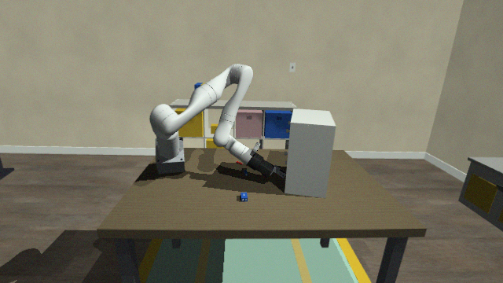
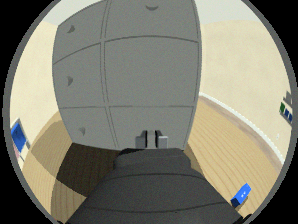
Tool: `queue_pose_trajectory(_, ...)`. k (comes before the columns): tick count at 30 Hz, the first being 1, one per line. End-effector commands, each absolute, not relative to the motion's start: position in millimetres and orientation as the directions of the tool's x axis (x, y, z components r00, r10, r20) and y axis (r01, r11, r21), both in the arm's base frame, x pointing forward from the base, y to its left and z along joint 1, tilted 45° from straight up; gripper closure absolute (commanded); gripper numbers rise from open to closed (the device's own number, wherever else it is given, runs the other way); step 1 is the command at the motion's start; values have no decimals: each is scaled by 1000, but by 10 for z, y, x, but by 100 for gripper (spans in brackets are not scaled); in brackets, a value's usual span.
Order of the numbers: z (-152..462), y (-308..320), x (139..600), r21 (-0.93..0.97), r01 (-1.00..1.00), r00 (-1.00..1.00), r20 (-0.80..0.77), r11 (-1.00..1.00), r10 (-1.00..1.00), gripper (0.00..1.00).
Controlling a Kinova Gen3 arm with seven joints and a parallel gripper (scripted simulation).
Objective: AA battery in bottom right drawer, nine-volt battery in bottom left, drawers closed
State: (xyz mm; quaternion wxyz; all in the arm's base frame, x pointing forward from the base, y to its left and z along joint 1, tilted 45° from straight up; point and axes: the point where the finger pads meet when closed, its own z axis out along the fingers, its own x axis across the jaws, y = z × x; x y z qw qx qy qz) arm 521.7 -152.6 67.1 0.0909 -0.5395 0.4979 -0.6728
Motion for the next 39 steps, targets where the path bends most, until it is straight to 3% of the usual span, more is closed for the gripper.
queue_pose_trajectory(1, 677, -1519, 5221, -769, -413, -401, 635, -488, -660, 63)
queue_pose_trajectory(39, 614, -1470, 5041, -769, -413, -401, 635, -488, -660, 63)
